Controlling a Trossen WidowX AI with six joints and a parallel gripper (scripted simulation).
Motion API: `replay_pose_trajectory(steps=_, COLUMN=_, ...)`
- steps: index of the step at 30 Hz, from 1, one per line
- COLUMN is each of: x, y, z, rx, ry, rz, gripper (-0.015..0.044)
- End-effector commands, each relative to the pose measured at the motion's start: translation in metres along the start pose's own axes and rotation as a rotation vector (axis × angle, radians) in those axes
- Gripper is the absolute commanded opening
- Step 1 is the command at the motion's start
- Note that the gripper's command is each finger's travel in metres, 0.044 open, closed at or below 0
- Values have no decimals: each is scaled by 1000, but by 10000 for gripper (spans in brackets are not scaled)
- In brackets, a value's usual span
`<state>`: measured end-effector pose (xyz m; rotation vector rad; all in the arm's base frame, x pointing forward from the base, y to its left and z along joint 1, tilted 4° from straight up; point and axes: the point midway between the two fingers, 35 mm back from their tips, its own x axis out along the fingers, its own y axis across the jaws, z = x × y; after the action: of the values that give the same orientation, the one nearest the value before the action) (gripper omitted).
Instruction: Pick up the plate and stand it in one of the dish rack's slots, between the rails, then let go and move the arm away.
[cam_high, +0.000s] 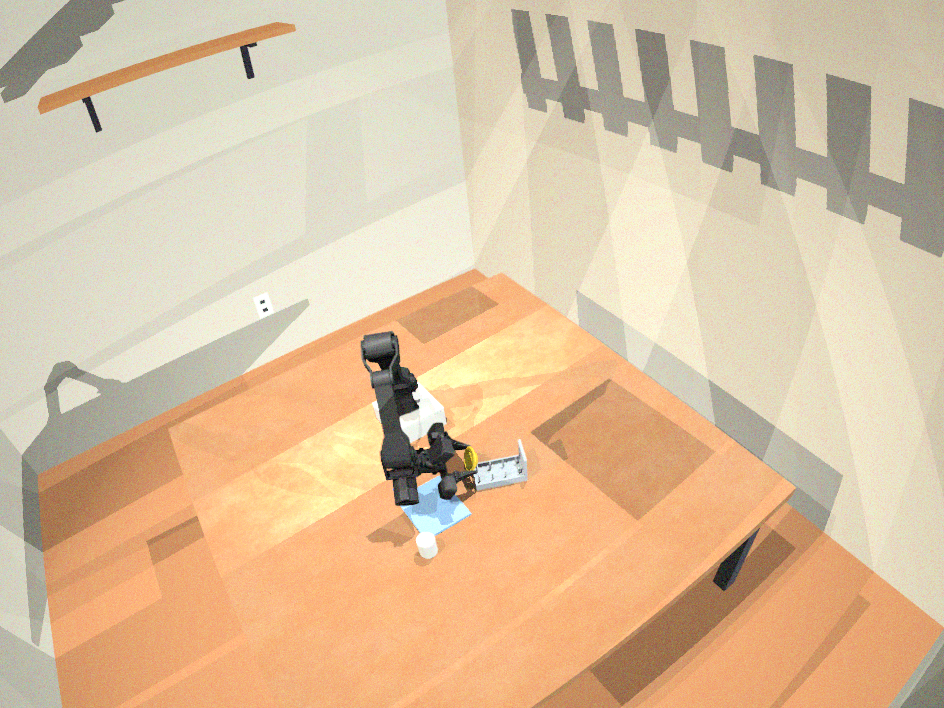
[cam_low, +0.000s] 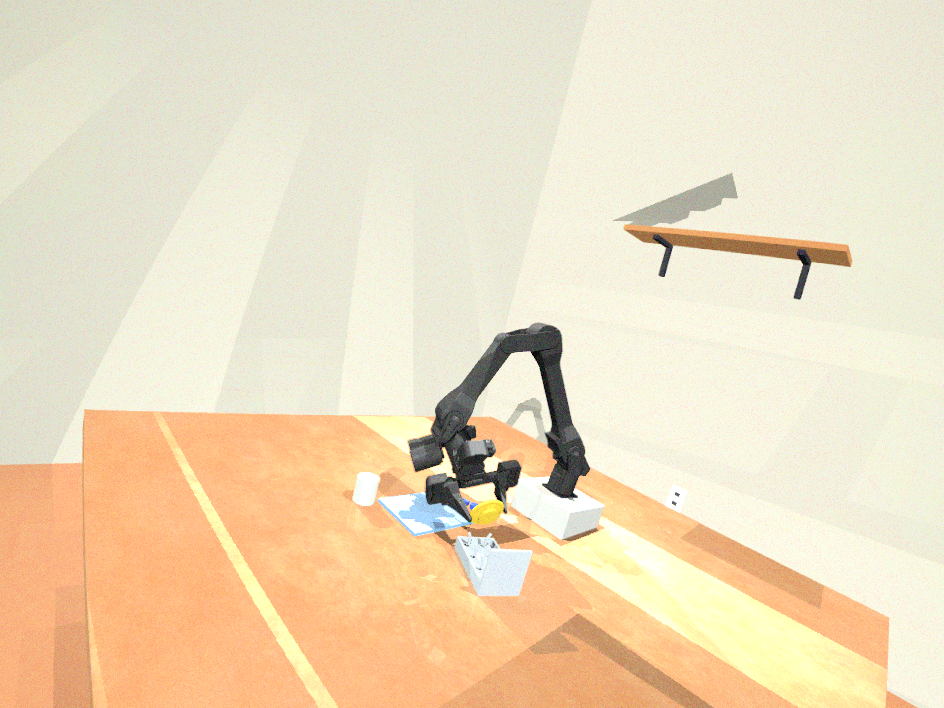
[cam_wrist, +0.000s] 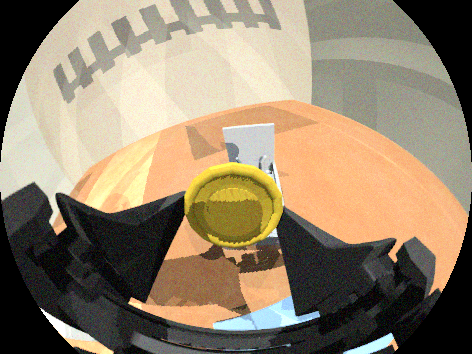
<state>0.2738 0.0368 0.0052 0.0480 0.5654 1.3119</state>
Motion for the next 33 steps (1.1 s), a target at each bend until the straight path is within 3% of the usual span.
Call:
replay_pose_trajectory(steps=1, x=-2, y=0, z=-3, rx=-93, ry=-82, rz=-33, gripper=0)
replay_pose_trajectory(steps=10, x=-7, y=-1, z=-8, rx=-269, ry=-214, rz=-124, gripper=0)
replay_pose_trajectory(steps=33, x=9, y=-4, z=-4, rx=-266, ry=-209, rz=-122, gripper=0)
